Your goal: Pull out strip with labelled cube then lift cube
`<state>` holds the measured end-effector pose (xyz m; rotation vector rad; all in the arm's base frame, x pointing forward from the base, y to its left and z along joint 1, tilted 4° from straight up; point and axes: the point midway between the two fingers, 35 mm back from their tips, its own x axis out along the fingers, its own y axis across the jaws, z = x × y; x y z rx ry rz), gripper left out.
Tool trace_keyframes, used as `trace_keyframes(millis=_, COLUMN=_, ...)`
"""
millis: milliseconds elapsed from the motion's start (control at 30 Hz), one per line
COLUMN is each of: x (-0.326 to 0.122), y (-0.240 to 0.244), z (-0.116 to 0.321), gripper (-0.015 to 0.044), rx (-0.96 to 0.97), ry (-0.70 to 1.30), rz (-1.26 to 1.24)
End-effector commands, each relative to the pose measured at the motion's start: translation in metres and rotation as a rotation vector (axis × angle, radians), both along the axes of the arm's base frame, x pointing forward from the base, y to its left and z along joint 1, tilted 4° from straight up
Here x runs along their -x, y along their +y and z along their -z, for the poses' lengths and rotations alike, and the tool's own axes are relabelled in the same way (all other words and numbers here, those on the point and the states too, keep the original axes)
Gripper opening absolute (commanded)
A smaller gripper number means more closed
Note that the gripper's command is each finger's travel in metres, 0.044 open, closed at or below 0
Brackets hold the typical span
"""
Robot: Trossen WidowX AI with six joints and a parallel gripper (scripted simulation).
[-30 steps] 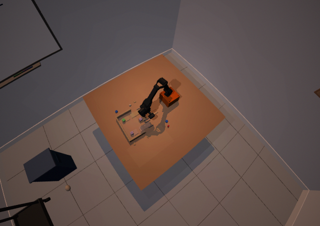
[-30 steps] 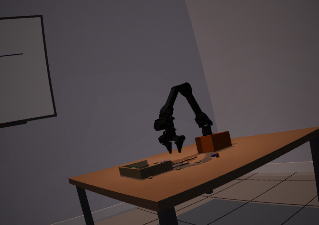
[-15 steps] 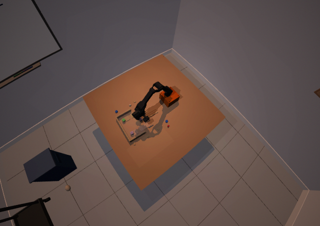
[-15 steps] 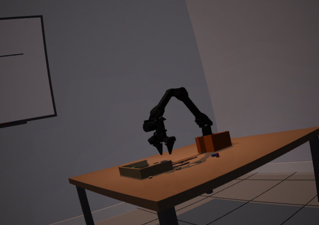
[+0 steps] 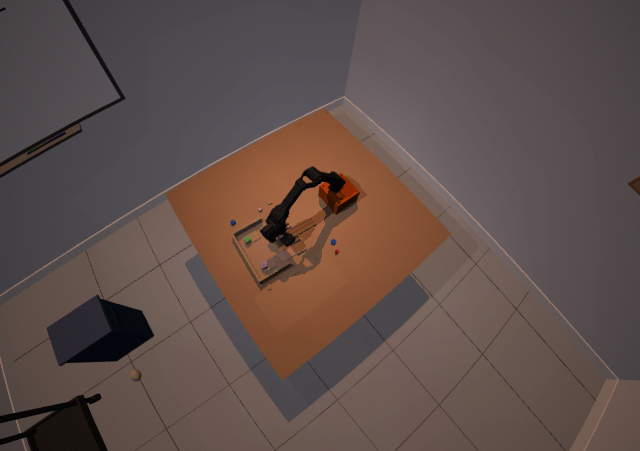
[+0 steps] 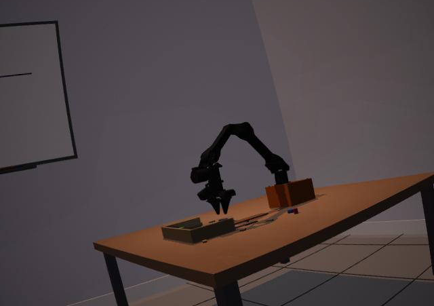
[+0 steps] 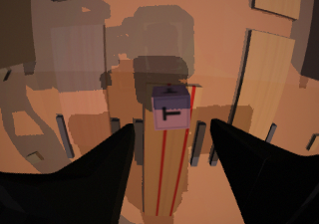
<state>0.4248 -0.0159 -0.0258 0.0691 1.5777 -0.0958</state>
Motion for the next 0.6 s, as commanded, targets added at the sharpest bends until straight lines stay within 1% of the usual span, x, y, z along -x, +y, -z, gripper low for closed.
trace_keyframes(millis=0, x=0.002, y=-0.001, z=0.01, gripper=0.025, rx=0.003, ry=0.011, rz=-0.006)
trace_keyframes(millis=567, x=0.003, y=-0.001, z=0.038, gripper=0.025, rx=0.003, ry=0.011, rz=-0.006)
